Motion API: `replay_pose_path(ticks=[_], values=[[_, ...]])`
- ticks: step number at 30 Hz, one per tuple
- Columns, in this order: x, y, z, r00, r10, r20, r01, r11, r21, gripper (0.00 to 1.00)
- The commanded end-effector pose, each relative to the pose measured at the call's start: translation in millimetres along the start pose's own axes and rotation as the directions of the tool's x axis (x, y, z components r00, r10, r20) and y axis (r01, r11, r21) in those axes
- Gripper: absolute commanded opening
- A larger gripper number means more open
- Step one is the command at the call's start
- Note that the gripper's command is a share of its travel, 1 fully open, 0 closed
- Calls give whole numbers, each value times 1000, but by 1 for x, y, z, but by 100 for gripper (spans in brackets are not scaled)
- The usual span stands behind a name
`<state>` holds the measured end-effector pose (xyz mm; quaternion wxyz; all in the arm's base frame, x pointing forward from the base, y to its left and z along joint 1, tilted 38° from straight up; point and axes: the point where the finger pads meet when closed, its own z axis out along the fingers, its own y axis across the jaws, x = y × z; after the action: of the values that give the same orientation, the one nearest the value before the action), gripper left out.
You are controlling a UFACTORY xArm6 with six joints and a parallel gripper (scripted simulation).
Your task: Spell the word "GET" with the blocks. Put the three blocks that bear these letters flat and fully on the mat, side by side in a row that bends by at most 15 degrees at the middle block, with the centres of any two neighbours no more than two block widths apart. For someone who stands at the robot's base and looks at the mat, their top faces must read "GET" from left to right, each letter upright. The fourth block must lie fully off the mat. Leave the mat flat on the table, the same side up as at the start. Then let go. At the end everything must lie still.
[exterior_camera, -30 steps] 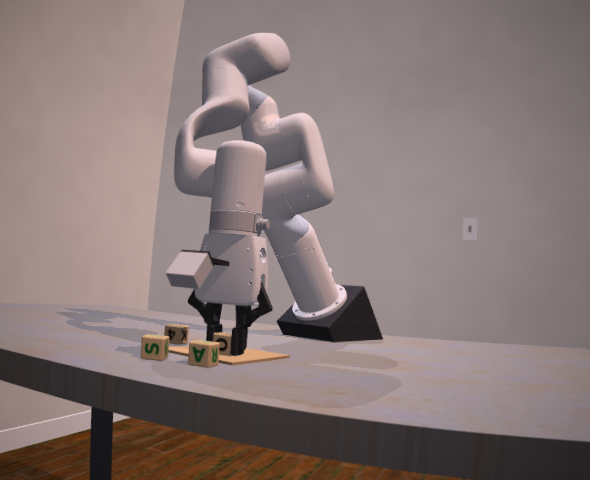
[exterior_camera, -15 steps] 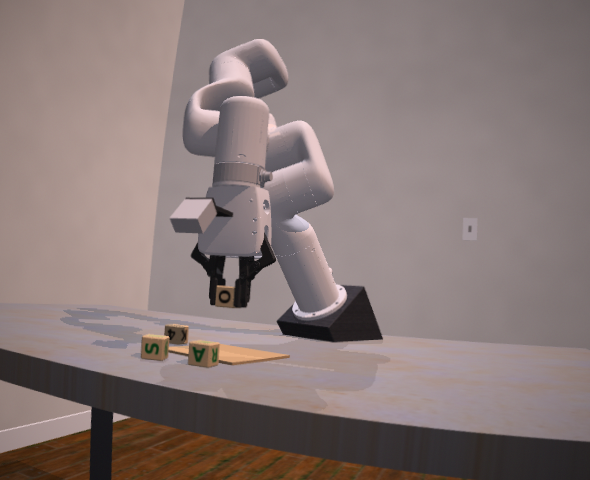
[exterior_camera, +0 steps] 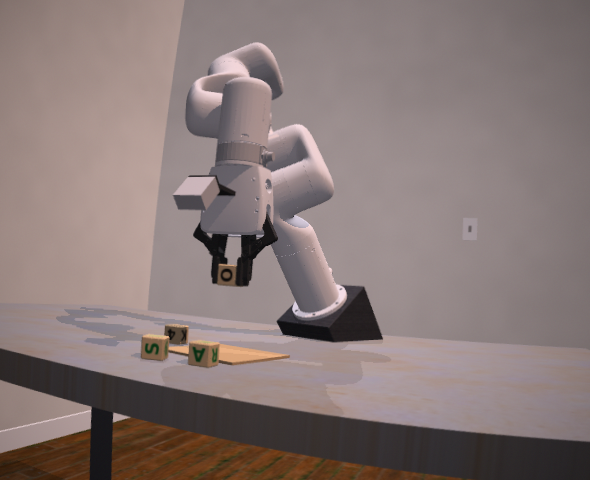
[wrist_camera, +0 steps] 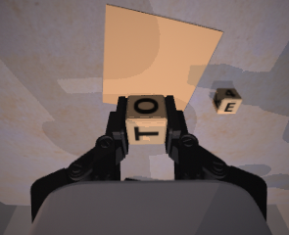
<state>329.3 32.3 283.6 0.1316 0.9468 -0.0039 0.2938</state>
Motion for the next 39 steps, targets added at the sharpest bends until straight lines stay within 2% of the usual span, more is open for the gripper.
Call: replay_pose_path(ticks=[1, 4, 7, 12, 17, 19, 20, 22, 25, 34, 36, 37, 39], values=[[2, 0, -1, 1000, 2, -4, -2, 1000, 1, 27], [1, 1, -1, 1000, 17, -4, -17, 1000, 2, 27], [0, 4, -1, 995, 104, -2, -104, 995, 2, 27], [-3, 13, -1, 954, 299, 0, -299, 954, 2, 27], [-6, 20, -1, 883, 469, 2, -469, 883, 1, 27], [-6, 20, -1, 883, 469, 2, -469, 883, 1, 27], [-7, 24, -1, 832, 555, 3, -555, 832, 1, 27], [-8, 26, -1, 808, 589, 3, -589, 808, 1, 27], [-10, 30, -1, 739, 674, 4, -674, 739, 0, 27], [-15, 42, -1, 481, 877, 3, -877, 481, 0, 27], [-15, 42, -1, 481, 877, 3, -877, 481, 0, 27], [-16, 46, -1, 395, 919, 3, -919, 395, 0, 27], [-17, 47, -1, 353, 936, 3, -936, 353, 0, 27]])
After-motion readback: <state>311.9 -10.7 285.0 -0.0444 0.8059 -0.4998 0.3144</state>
